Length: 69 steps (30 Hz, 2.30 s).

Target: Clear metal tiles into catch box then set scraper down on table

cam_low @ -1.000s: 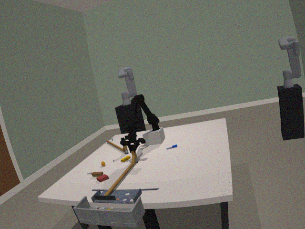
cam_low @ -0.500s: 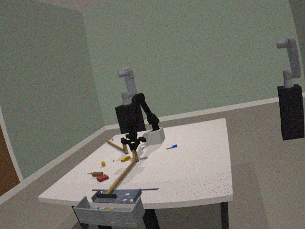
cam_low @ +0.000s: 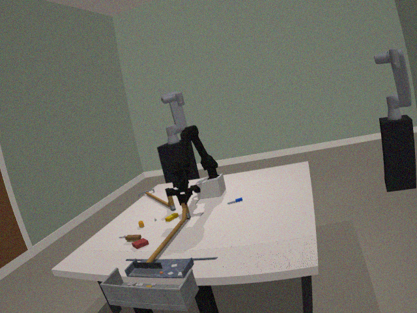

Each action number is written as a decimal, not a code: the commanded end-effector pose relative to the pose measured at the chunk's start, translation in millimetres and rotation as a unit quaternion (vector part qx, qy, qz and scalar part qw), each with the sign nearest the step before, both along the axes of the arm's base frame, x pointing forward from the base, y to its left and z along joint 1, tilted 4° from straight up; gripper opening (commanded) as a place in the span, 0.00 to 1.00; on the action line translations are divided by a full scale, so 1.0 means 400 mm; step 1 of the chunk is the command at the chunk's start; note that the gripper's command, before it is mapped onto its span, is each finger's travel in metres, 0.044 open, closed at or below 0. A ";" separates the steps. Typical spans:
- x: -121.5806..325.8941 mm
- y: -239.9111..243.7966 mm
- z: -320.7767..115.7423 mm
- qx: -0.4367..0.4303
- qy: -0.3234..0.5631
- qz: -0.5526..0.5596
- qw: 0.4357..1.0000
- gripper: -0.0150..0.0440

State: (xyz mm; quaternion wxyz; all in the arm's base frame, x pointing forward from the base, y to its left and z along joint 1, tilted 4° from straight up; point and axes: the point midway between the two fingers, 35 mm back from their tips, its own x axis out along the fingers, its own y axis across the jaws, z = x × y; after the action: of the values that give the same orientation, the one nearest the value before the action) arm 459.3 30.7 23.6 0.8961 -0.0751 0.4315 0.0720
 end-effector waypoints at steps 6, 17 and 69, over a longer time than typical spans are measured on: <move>-0.033 -0.011 0.013 0.001 -0.007 0.000 1.000 0.25; -0.074 -0.020 0.013 0.001 -0.008 0.000 1.000 0.25; -0.279 -0.048 -0.007 0.002 -0.009 0.000 1.000 0.25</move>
State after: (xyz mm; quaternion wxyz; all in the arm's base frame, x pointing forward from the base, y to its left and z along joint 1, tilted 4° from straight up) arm 353.2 10.9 19.2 0.8976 -0.0737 0.4291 0.0682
